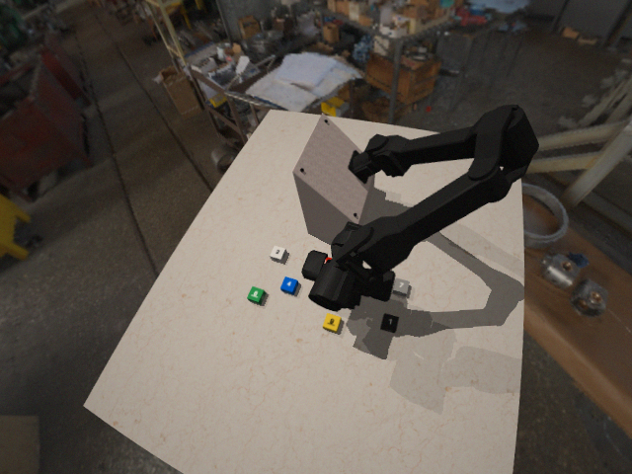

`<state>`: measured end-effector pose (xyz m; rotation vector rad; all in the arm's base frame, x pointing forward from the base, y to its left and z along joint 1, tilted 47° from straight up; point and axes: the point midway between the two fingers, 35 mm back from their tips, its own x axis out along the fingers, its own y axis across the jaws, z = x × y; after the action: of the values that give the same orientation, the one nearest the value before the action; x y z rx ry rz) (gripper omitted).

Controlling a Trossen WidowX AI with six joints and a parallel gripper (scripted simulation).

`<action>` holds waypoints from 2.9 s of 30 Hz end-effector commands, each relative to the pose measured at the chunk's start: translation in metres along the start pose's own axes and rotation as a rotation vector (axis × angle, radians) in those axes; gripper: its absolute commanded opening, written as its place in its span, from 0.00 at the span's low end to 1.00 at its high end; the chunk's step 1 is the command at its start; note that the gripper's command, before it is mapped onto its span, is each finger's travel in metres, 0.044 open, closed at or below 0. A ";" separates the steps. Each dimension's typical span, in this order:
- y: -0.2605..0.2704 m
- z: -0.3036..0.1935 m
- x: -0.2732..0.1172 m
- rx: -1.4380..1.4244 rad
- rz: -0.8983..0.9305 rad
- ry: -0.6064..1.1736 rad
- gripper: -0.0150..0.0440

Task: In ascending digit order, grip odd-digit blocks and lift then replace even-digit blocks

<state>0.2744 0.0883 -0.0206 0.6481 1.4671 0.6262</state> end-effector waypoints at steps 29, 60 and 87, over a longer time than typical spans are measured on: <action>-0.002 0.001 -0.005 0.017 -0.003 -0.004 0.46; 0.000 0.000 -0.011 0.004 0.002 0.001 0.46; 0.000 -0.001 0.001 0.004 0.003 0.001 0.77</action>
<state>0.2744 0.0883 -0.0205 0.6479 1.4670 0.6262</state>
